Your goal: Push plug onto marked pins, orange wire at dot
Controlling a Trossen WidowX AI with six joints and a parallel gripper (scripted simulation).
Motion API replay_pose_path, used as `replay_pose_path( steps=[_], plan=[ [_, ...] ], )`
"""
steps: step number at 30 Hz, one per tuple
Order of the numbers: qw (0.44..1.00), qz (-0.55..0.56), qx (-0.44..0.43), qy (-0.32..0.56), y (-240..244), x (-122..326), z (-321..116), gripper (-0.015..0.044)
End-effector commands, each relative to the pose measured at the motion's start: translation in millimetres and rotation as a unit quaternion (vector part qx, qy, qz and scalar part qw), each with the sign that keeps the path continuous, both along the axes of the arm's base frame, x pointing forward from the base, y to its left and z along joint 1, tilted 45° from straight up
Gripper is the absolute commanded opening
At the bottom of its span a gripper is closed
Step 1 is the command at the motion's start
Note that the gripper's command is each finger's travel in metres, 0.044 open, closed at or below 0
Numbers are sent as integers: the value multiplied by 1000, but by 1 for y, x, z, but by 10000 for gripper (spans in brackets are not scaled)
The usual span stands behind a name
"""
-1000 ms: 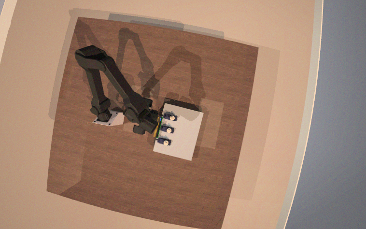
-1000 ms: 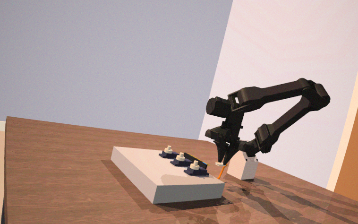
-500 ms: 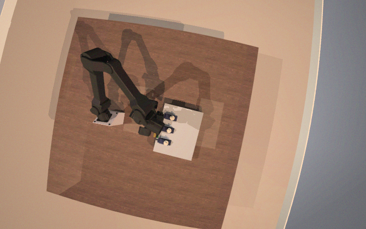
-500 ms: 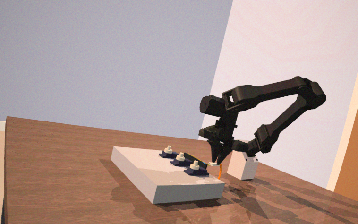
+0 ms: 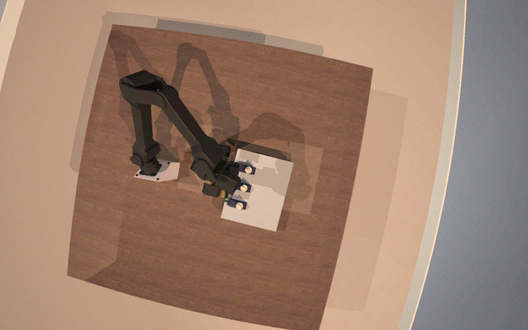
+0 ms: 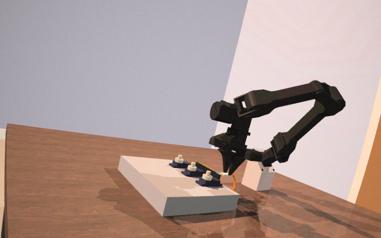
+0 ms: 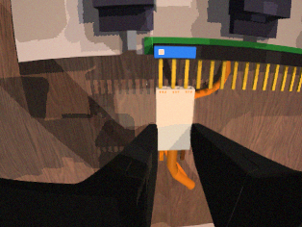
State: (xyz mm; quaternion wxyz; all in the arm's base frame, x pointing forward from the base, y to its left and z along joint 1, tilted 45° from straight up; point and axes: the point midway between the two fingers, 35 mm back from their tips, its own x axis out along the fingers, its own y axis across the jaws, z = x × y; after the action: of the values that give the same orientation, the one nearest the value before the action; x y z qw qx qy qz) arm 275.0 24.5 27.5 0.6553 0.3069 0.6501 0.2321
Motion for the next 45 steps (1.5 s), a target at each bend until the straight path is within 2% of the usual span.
replay_pose_path(
  steps=[1, 23, 32, 39, 40, 45],
  plan=[
    [1000, -2, 3, 4, 0, 3, -1, 0],
    [1000, -2, 3, 4, 0, 18, -2, 0],
    [1000, -2, 3, 4, 0, 14, -1, 236],
    [1000, -2, 2, 4, -39, 12, 38, 420],
    [1000, -2, 2, 4, -41, 11, 40, 440],
    [1000, -2, 2, 4, -41, 11, 40, 440]
  ],
)
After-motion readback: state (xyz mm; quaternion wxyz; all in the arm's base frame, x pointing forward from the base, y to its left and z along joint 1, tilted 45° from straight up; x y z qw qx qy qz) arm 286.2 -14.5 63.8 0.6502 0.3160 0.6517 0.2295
